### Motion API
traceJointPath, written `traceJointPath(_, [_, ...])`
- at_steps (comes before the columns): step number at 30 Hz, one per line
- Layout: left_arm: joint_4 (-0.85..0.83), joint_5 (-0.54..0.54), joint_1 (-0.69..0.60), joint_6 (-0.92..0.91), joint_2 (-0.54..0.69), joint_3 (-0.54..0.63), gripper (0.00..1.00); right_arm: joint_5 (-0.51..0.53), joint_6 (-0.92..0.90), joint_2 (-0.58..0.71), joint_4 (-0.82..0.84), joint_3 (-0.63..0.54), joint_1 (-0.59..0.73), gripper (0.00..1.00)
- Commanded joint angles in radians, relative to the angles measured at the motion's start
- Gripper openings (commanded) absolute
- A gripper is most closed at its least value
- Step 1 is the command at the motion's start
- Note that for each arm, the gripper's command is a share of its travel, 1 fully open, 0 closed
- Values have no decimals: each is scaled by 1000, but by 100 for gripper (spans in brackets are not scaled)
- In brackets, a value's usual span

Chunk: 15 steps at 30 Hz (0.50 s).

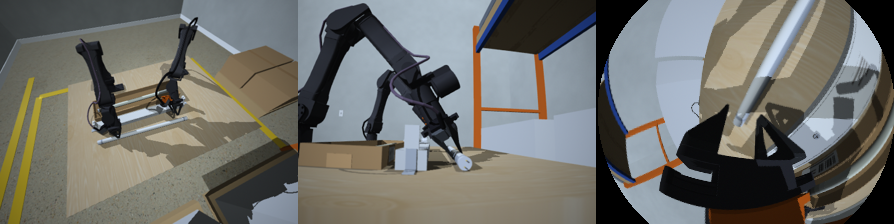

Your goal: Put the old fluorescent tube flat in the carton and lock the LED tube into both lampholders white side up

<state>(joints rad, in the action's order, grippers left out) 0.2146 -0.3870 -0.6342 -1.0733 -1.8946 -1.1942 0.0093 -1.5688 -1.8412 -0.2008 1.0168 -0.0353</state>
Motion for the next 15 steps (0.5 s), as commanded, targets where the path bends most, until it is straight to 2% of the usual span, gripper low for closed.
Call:
traceJointPath(1, [126, 49, 22, 6, -34, -92, 49, 17, 11, 19, 0, 7, -9, 11])
traceJointPath(4, [169, 64, 27, 3, -47, -122, 49, 17, 11, 19, 0, 7, -9, 11])
traceJointPath(8, [381, 133, 50, -13, -113, -275, 49, 17, 11, 19, 0, 7, -9, 11])
traceJointPath(10, [315, 98, 47, 2, -129, -291, 49, 17, 11, 19, 0, 7, -9, 11])
traceJointPath(15, [470, 156, 70, -14, -177, -405, 49, 17, 11, 19, 0, 7, -9, 11])
